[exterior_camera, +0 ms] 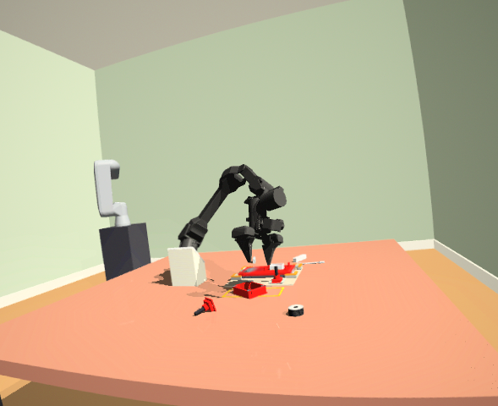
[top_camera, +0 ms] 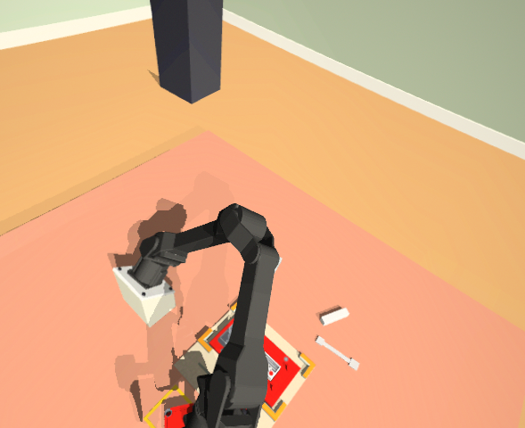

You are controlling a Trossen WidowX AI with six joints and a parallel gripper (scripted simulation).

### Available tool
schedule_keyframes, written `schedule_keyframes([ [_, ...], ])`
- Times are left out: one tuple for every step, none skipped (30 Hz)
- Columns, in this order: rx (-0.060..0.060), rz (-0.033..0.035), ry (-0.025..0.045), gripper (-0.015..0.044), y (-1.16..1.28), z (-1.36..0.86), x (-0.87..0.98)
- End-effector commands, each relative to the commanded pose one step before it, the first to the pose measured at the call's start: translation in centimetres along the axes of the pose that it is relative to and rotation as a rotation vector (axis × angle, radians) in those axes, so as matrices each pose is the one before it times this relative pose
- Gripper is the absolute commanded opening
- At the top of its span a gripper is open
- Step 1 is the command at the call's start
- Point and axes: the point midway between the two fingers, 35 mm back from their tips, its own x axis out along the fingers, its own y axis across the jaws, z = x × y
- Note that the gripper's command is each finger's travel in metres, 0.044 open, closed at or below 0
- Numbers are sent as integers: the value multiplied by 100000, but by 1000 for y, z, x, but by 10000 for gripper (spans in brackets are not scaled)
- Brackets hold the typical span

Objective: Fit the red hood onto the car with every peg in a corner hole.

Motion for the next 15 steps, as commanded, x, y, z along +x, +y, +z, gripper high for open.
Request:
schedule_keyframes([
  [14857,17155,12562,440,-110,-4084,119],
  [4493,5122,3293,440,-23,-1064,30],
  [3764,4252,2579,440,-10,-838,7],
  [2293,2576,1498,440,-4,-488,-2],
  [770,863,491,440,-2,-160,-1],
  [0,0,0,440,0,0,0],
  [-2,4,0,440,71,28,-1],
  [-2,4,0,440,68,26,-1],
  [0,0,0,440,0,0,0],
  [0,0,0,440,0,1,12],
  [0,0,-1,440,0,2,24],
  [0,-1,-1,440,1,3,36],
  [0,-1,-2,440,1,5,48],
  [0,-1,-2,440,1,6,61],
  [0,-1,-2,440,1,6,70],
])
